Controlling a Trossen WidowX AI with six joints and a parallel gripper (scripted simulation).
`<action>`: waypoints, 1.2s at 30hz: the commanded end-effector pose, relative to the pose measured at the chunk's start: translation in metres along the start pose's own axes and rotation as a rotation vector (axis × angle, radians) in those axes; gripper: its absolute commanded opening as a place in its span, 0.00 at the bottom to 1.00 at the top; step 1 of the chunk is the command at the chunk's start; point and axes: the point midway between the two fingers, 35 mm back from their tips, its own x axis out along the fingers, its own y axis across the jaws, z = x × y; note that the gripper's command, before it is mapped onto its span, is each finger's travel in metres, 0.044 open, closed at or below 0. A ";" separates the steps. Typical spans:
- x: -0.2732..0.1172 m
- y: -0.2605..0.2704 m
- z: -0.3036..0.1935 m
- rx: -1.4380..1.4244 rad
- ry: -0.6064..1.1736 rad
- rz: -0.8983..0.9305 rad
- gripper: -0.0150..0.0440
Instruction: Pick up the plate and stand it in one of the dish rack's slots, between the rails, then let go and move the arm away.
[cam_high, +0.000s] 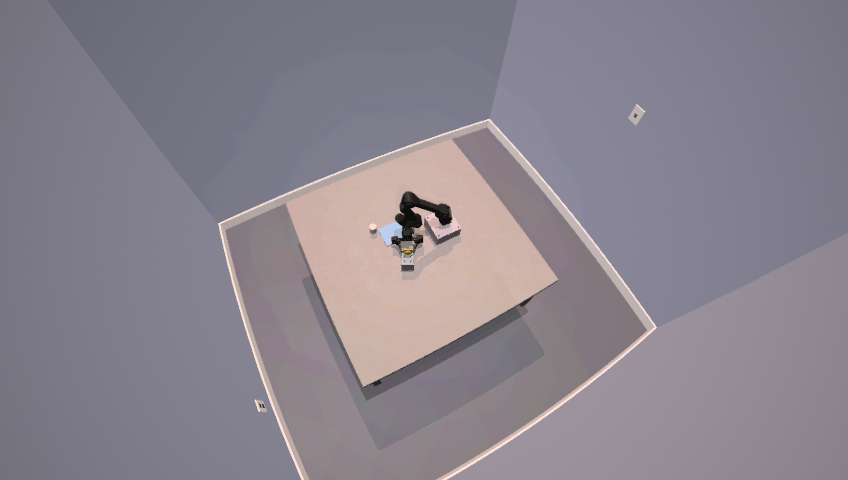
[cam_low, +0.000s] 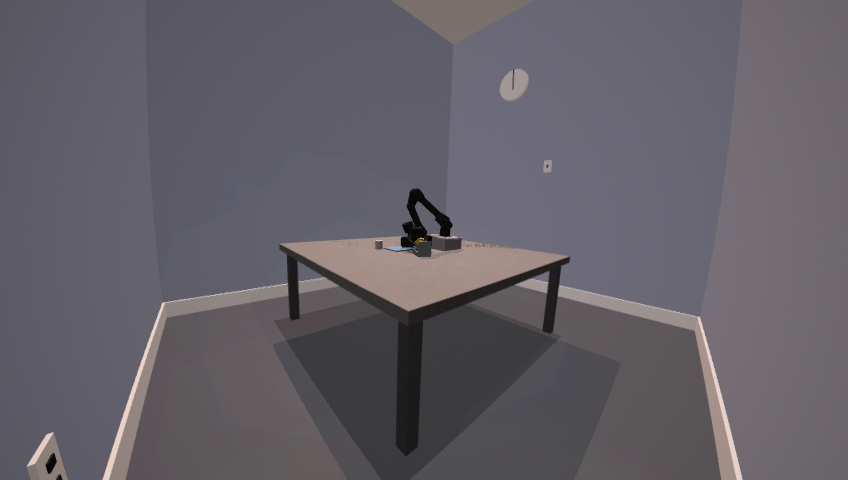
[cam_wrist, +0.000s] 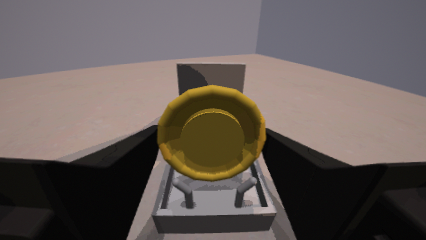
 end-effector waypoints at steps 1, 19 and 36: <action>0.000 0.000 0.000 0.000 0.000 0.000 0.39; 0.000 0.000 0.000 0.000 0.000 0.000 0.93; -0.010 -0.007 0.116 -0.004 -0.041 -0.011 0.93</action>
